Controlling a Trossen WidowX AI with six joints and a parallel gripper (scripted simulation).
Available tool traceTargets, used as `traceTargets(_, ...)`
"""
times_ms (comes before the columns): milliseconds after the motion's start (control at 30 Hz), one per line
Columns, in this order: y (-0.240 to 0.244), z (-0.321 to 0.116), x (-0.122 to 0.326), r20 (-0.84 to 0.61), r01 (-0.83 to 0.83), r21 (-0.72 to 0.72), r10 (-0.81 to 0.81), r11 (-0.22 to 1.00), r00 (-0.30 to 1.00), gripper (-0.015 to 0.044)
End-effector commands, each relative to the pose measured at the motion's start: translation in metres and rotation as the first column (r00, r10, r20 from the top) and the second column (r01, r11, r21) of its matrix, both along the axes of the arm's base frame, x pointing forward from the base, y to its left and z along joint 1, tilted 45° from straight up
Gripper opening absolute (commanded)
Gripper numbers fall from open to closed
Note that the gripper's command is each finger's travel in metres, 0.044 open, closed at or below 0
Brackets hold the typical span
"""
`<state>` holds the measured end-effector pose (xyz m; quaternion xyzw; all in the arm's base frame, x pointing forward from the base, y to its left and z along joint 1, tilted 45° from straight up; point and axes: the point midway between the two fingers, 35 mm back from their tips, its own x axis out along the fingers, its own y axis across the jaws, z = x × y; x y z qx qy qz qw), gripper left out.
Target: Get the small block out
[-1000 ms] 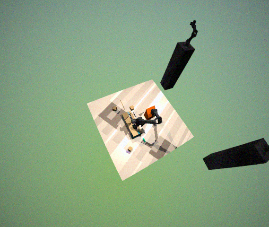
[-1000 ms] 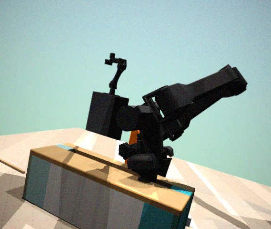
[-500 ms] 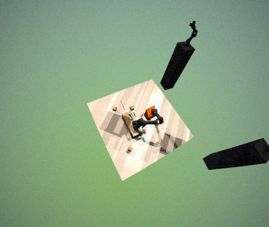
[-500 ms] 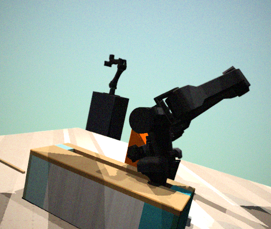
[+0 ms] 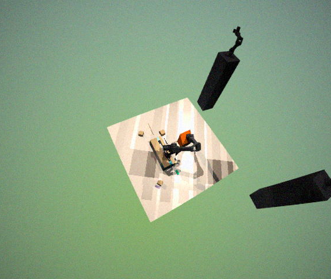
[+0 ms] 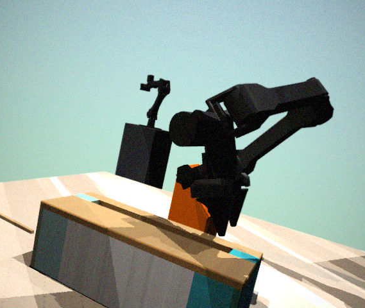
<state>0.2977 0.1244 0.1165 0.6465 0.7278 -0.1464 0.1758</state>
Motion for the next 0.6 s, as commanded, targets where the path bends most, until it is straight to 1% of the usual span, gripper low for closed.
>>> traceTargets(0, -0.013, -0.002, 0.010, 0.122, -0.014, -0.034, 0.018, 0.999, 0.992, 0.0321)
traceTargets(33, -0.013, -0.001, 0.010, 0.203, -0.051, -0.043, 0.059, 0.998, 0.978, 0.0295)
traceTargets(67, -0.012, 0.000, 0.008, 0.280, -0.091, -0.053, 0.102, 0.994, 0.955, 0.0285)
traceTargets(133, -0.010, 0.002, 0.005, 0.425, -0.169, -0.083, 0.188, 0.982, 0.885, 0.0285)
traceTargets(200, -0.008, 0.004, 0.003, 0.555, -0.241, -0.126, 0.269, 0.962, 0.787, 0.0285)
traceTargets(267, -0.006, 0.006, 0.000, 0.676, -0.311, -0.184, 0.350, 0.932, 0.649, 0.0285)
traceTargets(367, -0.003, 0.009, -0.006, 0.820, -0.405, -0.318, 0.463, 0.857, 0.336, 0.0285)
traceTargets(433, 0.000, 0.012, -0.009, 0.856, -0.438, -0.420, 0.507, 0.795, 0.101, 0.0285)
traceTargets(500, 0.002, 0.014, -0.012, 0.841, -0.443, -0.525, 0.523, 0.726, -0.140, 0.0285)
traceTargets(567, 0.004, 0.016, -0.016, 0.778, -0.421, -0.628, 0.507, 0.654, -0.372, 0.0285)
